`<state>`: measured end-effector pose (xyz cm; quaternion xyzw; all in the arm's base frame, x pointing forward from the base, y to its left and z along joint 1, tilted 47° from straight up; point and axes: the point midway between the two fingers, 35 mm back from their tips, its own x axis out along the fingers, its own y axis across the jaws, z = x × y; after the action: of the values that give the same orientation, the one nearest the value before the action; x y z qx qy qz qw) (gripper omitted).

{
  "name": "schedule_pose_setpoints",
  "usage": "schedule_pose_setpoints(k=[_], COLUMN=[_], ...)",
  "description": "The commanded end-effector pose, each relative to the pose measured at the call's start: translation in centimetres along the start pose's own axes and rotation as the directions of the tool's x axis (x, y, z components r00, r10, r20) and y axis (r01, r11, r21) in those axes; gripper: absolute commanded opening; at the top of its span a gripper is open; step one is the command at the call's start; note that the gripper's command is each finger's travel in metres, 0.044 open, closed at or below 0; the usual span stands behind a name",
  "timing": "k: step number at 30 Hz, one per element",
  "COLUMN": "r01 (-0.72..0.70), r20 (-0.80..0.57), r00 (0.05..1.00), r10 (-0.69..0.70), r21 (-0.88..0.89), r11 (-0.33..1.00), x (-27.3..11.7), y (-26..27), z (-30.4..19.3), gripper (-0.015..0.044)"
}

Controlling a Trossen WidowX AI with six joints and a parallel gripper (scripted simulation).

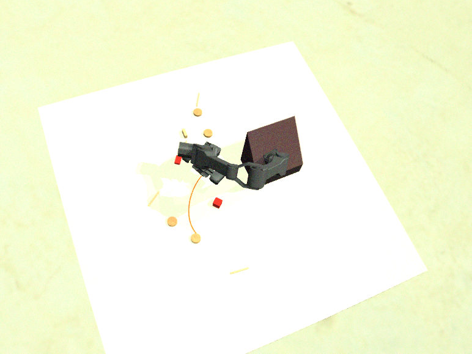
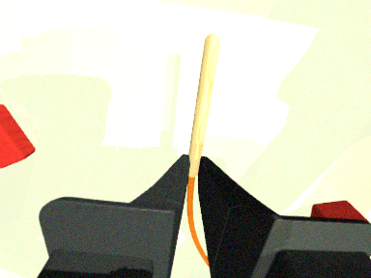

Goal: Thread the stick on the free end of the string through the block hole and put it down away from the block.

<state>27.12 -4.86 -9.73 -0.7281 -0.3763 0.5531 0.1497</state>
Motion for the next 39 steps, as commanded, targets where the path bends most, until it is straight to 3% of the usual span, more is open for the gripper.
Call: schedule_pose_setpoints(k=[1, 34, 39], r01=[-0.010, -0.001, -0.002], r20=[-0.001, -0.002, 0.000], r00=[1.000, 1.000, 1.000], r10=[0.010, 0.001, 0.002], r21=[-0.012, -0.002, -0.133], r11=[1.000, 1.000, 0.991], x=[-0.8, -3.3, -3.3], y=[0.2, -0.1, 0.0], z=[-0.3, 0.0, -0.3], gripper=[0.0000, 0.0000, 0.0000])
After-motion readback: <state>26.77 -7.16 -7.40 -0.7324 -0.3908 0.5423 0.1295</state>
